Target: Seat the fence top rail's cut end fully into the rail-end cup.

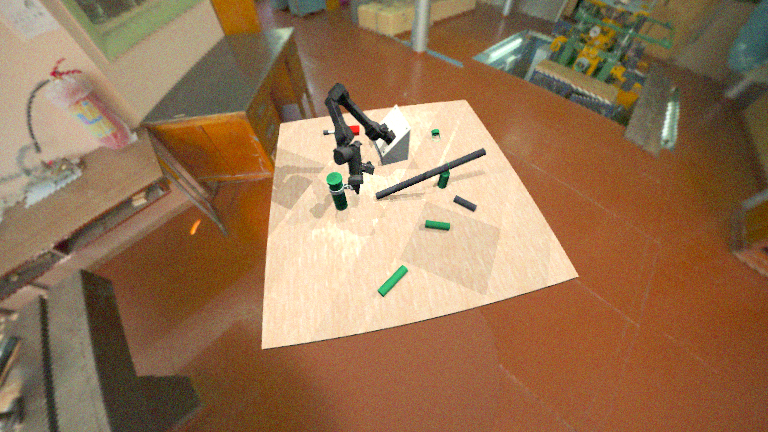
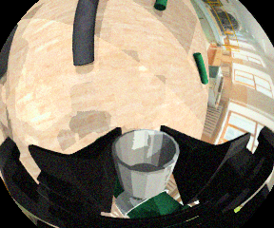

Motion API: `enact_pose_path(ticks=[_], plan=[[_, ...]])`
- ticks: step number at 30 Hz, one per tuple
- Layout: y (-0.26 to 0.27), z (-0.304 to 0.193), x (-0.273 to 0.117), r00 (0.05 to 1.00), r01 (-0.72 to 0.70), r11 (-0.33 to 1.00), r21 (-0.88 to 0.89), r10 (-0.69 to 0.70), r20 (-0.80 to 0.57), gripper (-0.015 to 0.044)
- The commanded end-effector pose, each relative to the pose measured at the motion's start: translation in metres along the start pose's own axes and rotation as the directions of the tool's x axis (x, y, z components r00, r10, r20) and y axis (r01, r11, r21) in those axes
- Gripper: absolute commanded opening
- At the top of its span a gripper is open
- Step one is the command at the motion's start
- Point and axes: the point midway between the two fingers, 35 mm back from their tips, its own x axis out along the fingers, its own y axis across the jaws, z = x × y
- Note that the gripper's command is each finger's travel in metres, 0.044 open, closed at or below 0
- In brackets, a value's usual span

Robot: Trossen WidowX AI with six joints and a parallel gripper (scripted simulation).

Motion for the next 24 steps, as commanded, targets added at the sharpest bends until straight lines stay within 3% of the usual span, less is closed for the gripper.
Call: enact_pose_path(ticks=[1,24], plan=[[0.0026,0.0005,-0.002,1.0,0.005,0.999,-0.032,-0.005,0.023,0.0],[0.0106,-0.0004,-0.0066,0.997,0.009,0.993,-0.119,0.0,0.072,0.0]])
